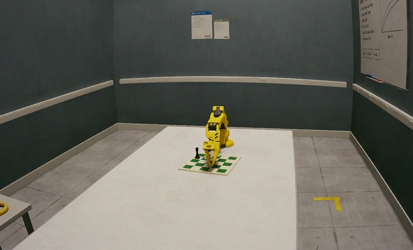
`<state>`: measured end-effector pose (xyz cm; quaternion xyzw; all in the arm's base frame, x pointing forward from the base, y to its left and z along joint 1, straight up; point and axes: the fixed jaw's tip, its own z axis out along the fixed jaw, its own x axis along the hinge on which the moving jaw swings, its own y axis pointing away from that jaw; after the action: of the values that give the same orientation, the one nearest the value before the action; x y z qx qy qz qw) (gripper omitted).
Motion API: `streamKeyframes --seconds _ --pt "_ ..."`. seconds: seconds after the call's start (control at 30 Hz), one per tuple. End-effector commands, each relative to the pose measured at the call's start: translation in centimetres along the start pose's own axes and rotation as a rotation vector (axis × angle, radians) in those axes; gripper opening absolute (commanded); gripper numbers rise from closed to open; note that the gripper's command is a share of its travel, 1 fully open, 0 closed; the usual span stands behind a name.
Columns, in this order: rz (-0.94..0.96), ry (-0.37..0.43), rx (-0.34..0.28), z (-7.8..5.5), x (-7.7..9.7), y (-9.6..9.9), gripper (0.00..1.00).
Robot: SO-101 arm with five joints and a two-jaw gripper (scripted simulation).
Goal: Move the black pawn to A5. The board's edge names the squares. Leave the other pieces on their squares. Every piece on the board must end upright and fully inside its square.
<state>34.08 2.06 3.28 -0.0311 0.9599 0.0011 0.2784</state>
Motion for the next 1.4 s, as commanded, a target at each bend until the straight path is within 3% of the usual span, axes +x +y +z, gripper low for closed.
streamKeyframes --seconds 0.0,0.87,1.37 --pt "0.000 0.004 -0.005 -0.4 0.1 0.3 0.00" --pt "0.000 0.004 -0.005 -0.5 0.0 0.3 0.00" --pt "0.000 0.004 -0.005 -4.2 -2.1 0.2 0.00"
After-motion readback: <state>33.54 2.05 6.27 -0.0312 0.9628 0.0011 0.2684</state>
